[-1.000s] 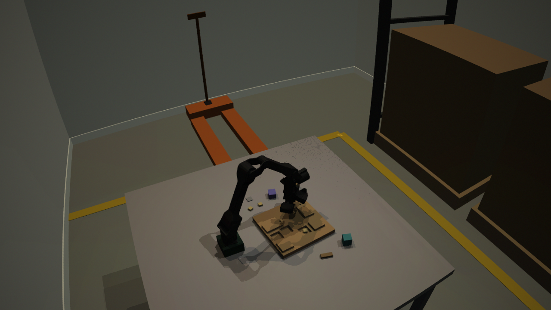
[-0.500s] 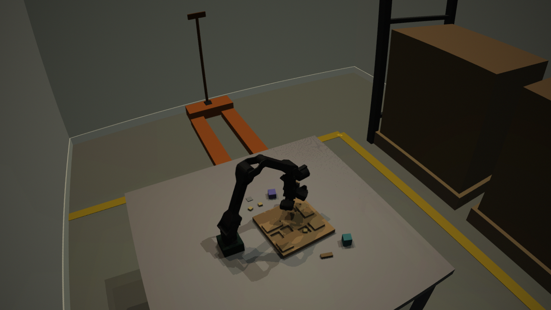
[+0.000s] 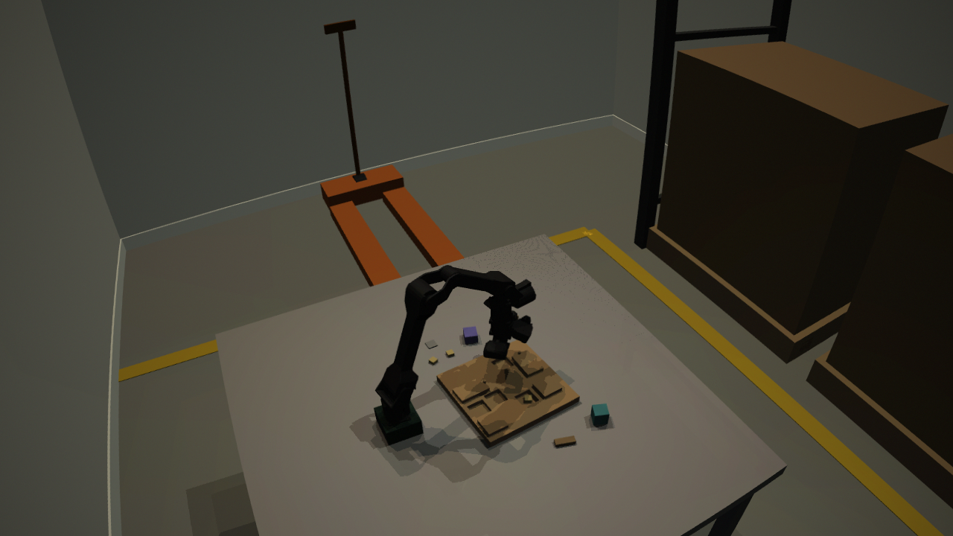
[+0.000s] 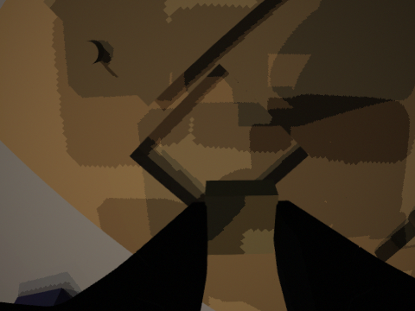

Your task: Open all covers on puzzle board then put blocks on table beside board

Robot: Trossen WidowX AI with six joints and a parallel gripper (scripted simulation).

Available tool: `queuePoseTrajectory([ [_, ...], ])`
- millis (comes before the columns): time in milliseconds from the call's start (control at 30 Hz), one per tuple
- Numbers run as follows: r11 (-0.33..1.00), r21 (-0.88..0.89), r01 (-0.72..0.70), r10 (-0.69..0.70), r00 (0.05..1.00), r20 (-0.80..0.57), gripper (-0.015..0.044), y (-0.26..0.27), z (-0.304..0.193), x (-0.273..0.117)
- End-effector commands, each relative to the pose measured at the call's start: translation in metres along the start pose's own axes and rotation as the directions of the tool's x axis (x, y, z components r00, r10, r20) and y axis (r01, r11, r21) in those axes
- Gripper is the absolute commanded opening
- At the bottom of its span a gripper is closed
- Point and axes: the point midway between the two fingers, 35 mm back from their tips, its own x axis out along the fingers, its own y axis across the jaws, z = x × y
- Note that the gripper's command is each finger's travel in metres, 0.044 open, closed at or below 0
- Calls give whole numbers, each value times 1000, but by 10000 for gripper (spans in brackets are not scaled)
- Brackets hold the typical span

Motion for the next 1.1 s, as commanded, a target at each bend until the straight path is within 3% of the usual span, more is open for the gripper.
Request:
queuePoseTrajectory([
  [0,1000,4,-12,12,1000,8,80,3,2,-11],
  [533,1000,4,-12,12,1000,8,80,2,2,-50],
  [1067,1000,4,-9,9,1000,11,80,-33,41,-51],
])
